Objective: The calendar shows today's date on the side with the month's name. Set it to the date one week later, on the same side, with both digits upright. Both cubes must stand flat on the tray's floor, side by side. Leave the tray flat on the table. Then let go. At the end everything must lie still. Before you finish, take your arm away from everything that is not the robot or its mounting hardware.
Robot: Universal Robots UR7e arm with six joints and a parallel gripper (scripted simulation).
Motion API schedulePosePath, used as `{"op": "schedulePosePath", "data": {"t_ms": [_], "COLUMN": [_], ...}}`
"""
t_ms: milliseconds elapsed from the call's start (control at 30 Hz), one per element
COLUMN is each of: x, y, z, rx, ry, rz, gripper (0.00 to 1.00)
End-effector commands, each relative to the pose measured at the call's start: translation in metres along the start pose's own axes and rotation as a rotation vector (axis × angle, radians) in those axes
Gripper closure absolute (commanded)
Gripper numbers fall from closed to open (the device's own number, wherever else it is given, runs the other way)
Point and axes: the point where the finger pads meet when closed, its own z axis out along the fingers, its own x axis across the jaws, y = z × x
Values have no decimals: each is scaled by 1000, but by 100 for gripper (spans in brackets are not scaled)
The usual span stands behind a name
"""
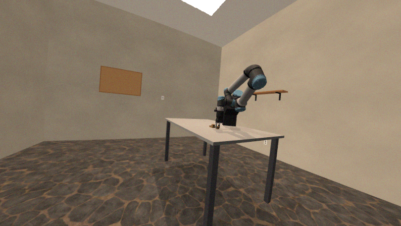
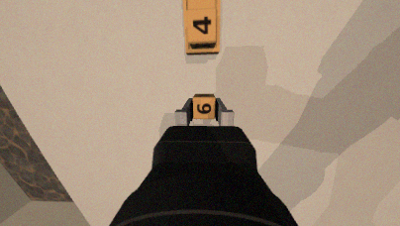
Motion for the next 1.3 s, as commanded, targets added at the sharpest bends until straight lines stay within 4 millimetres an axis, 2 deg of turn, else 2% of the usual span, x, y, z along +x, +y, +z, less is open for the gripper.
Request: {"op": "schedulePosePath", "data": {"t_ms": [0,800,1267], "x": [-1,-2,-3], "y": [0,0,0], "z": [-3,-21,-40], "rx": [0,0,2], "ry": [-2,-3,-4], "rz": [-1,-3,-5], "gripper": [43,43,43]}}
